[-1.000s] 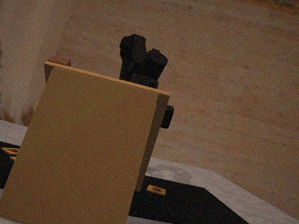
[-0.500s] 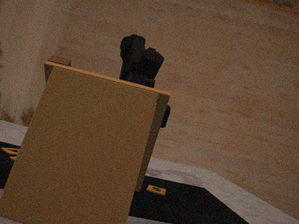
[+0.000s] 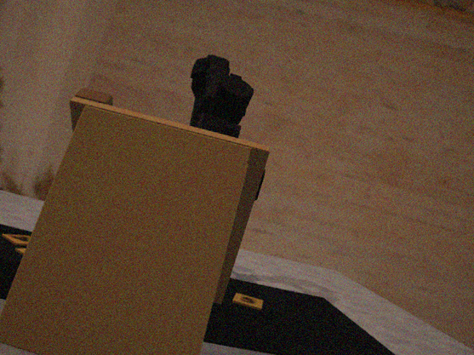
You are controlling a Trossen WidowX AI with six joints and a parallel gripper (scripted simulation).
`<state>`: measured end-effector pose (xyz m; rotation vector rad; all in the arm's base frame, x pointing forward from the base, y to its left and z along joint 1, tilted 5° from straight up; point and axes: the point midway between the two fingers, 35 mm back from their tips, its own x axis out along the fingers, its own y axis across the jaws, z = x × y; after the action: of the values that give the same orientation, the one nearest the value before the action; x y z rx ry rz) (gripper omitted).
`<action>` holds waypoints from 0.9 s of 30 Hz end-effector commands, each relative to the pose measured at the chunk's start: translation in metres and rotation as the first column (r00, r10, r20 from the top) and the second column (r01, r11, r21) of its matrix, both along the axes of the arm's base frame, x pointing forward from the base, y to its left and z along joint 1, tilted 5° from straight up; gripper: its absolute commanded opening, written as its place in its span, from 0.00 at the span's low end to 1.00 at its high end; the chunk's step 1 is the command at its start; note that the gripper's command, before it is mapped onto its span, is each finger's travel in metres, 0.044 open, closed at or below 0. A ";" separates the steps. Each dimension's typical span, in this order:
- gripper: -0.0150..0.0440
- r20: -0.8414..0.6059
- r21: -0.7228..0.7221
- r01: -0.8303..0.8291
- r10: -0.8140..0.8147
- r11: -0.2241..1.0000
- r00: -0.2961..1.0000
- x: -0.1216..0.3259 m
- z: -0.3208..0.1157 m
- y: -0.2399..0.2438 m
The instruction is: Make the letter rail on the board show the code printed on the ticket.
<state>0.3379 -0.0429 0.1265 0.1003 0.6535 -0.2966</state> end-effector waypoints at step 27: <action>0.74 0.001 -0.001 -0.005 0.005 1.000 1.000 -0.006 0.003 -0.008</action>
<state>0.3346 -0.0515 0.1268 0.0992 0.6544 -0.2967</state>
